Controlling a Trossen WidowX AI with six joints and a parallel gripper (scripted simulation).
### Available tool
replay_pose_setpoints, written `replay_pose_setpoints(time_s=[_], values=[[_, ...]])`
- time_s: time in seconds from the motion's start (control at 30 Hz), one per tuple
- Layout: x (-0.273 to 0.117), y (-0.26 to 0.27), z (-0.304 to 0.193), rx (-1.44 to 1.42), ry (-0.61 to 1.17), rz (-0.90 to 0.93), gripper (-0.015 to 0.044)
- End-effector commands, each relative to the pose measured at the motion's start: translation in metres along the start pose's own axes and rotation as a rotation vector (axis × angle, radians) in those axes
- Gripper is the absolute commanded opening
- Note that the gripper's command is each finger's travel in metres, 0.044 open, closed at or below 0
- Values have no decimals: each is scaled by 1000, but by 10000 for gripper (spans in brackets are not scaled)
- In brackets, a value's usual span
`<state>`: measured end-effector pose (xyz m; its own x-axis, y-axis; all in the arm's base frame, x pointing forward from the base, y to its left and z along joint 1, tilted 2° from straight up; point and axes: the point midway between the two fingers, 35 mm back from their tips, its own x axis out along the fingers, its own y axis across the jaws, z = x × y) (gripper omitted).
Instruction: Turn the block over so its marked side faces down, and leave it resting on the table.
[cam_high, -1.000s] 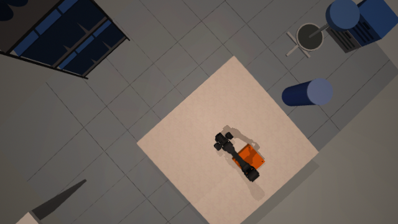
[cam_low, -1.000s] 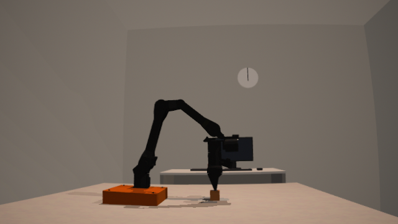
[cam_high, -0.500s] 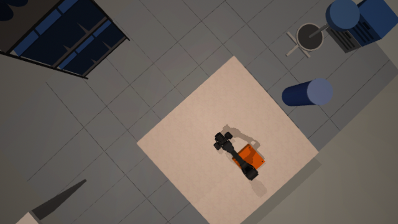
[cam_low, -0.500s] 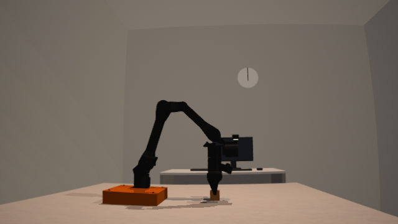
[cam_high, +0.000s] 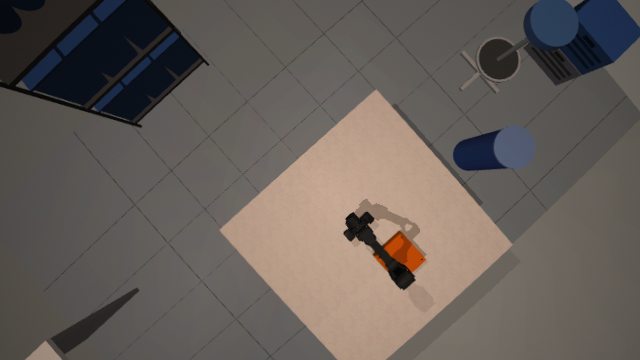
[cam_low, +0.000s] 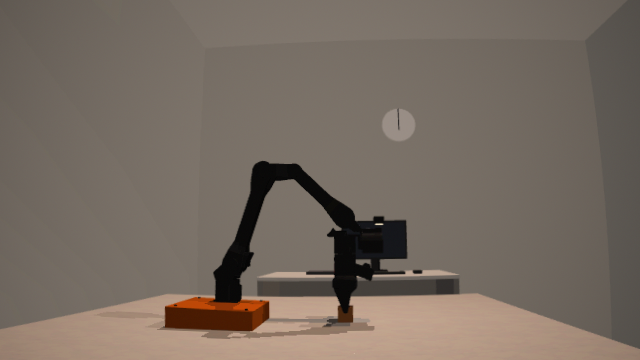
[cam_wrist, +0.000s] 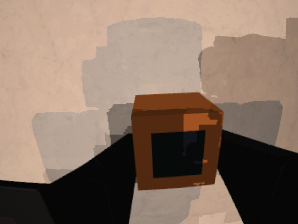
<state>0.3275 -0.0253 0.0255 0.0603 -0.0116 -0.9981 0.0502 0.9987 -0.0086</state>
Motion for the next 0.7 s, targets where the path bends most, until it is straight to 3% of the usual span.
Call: replay_pose_setpoints(time_s=[0.0, 0.27, 0.37, 0.47, 0.67], values=[[1, 0, 0, 6, 3, -1, 137], [1, 0, 0, 6, 3, -1, 84], [-10, 0, 0, 6, 3, -1, 5], [-28, 0, 0, 6, 3, -1, 0], [-28, 0, 0, 6, -21, -1, 0]])
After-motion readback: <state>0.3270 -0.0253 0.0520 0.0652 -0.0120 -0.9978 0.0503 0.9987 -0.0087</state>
